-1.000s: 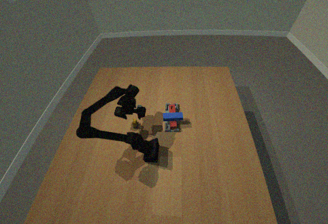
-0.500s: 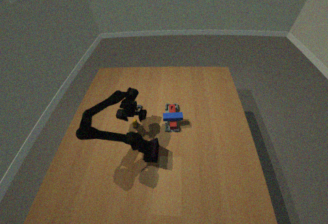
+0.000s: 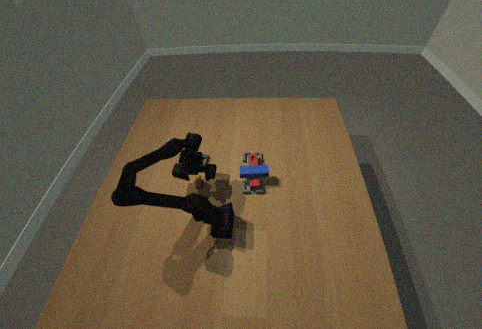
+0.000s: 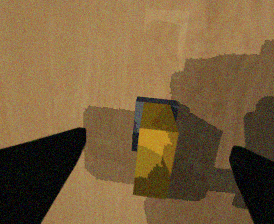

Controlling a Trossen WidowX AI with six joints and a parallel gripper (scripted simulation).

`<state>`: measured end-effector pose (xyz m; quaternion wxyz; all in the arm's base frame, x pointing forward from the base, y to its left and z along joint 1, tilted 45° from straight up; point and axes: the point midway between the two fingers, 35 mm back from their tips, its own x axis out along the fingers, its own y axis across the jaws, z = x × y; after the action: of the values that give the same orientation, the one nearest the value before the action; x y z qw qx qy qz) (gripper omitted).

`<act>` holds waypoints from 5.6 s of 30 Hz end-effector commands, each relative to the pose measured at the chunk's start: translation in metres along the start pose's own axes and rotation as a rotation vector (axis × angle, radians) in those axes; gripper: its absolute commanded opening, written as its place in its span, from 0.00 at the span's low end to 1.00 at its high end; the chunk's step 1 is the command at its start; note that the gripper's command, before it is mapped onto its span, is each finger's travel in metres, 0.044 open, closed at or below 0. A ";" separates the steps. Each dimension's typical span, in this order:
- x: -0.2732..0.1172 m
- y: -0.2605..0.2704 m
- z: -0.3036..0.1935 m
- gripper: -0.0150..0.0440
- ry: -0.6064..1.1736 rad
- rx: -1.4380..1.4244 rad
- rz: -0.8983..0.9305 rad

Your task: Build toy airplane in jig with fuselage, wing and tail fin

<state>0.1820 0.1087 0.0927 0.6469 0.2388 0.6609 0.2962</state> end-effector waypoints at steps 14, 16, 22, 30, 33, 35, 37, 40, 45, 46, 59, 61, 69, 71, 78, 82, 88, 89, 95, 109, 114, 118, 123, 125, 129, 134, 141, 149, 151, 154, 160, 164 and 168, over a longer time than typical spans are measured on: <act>0.016 0.002 -0.002 0.78 -0.001 0.002 0.010; 0.016 0.002 -0.002 0.69 -0.001 0.002 0.010; 0.016 0.002 -0.002 0.42 -0.001 0.002 0.010; 0.016 0.002 -0.002 0.30 -0.001 0.002 0.010; 0.016 0.002 -0.002 0.25 -0.003 0.000 0.011; 0.013 0.002 -0.002 0.25 -0.011 -0.014 0.013; 0.009 0.001 -0.002 0.25 -0.025 -0.036 0.017; 0.001 0.001 -0.001 0.25 -0.041 -0.053 0.016; -0.014 -0.001 0.002 0.25 -0.053 -0.039 0.002; -0.017 -0.001 0.003 0.25 -0.055 -0.036 -0.001; -0.059 -0.002 0.005 0.25 -0.080 0.002 -0.031; -0.066 -0.002 0.005 0.25 -0.083 0.008 -0.035; -0.090 -0.001 0.001 0.25 -0.093 0.031 -0.046; -0.096 -0.001 0.000 0.25 -0.095 0.036 -0.048; -0.115 0.002 -0.005 0.25 -0.102 0.053 -0.052; -0.116 0.000 -0.002 0.25 -0.100 0.051 -0.052; -0.119 -0.010 0.010 0.25 -0.094 0.043 -0.052; -0.119 -0.012 0.012 0.25 -0.093 0.042 -0.052; -0.121 -0.022 0.024 0.25 -0.087 0.033 -0.051; -0.122 -0.054 0.050 0.25 -0.076 0.041 -0.051; -0.121 -0.066 0.059 0.25 -0.075 0.057 -0.052; -0.120 -0.077 0.066 0.25 -0.074 0.069 -0.052; -0.119 -0.090 0.075 0.25 -0.069 0.066 -0.052; -0.118 -0.095 0.078 0.25 -0.067 0.062 -0.052; -0.116 -0.106 0.084 0.25 -0.062 0.055 -0.052; -0.113 -0.119 0.091 0.25 -0.056 0.041 -0.048; -0.109 -0.137 0.100 0.25 -0.048 0.021 -0.043; -0.103 -0.159 0.109 0.25 -0.040 -0.002 -0.037; -0.101 -0.164 0.111 0.25 -0.038 -0.008 -0.035; -0.098 -0.173 0.114 0.25 -0.034 -0.017 -0.032; -0.092 -0.190 0.119 0.25 -0.028 -0.035 -0.027; -0.087 -0.201 0.122 0.25 -0.023 -0.047 -0.022; -0.082 -0.212 0.125 0.25 -0.019 -0.060 -0.018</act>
<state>0.3219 -0.0833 0.0129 0.6611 0.2217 0.6487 0.3049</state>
